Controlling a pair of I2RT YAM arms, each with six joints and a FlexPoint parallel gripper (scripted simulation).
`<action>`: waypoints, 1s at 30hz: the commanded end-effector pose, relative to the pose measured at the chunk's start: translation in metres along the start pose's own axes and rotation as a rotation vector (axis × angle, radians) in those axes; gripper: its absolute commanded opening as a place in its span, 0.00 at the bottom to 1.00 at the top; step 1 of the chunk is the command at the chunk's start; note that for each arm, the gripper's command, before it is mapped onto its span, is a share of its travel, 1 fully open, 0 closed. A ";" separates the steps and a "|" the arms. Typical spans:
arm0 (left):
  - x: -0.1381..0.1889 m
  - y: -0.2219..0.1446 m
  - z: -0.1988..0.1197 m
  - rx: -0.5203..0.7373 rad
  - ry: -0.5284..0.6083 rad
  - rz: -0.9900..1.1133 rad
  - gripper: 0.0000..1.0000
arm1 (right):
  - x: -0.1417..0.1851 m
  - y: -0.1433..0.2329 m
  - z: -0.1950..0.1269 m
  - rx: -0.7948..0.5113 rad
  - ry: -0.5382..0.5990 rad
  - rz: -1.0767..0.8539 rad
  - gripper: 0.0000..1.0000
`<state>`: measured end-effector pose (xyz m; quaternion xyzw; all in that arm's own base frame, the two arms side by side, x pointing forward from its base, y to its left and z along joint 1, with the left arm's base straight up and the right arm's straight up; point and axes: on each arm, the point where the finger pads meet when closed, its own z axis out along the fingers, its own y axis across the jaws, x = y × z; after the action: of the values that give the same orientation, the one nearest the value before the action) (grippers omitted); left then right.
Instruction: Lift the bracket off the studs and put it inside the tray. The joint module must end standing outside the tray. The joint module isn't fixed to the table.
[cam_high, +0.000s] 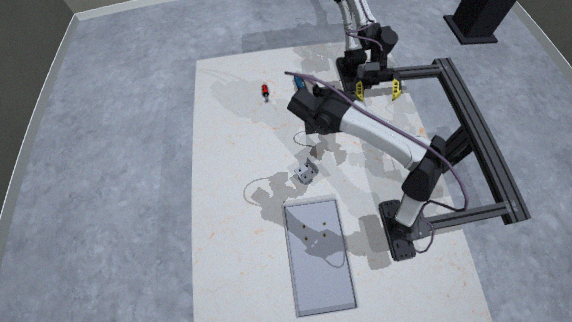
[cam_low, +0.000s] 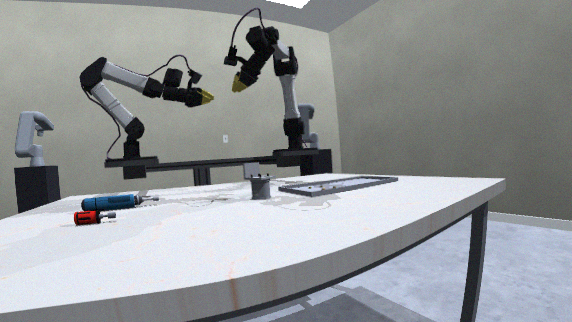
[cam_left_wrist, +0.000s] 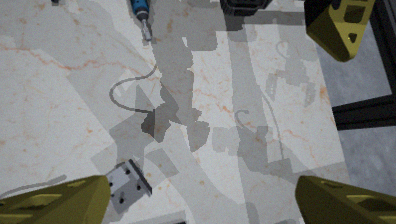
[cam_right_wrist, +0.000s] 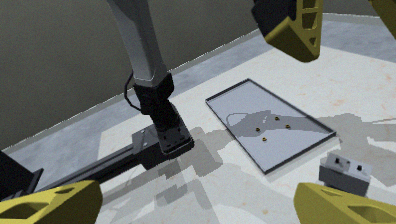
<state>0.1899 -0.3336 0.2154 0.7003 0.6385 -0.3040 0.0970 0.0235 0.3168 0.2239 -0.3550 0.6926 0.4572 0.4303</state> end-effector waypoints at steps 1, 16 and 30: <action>-0.003 -0.001 -0.003 -0.007 -0.009 0.010 1.00 | -0.007 0.002 -0.001 -0.006 -0.017 0.007 1.00; -0.003 -0.001 -0.003 -0.007 -0.009 0.010 1.00 | -0.007 0.002 -0.001 -0.006 -0.017 0.007 1.00; 0.029 0.043 0.010 -0.153 0.014 0.132 1.00 | 0.016 -0.046 -0.010 0.406 0.105 0.010 1.00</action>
<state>0.2031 -0.3249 0.1825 0.7161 0.6325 -0.2772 0.1012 0.0420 0.3009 0.1863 -0.3337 0.7587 0.3524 0.4347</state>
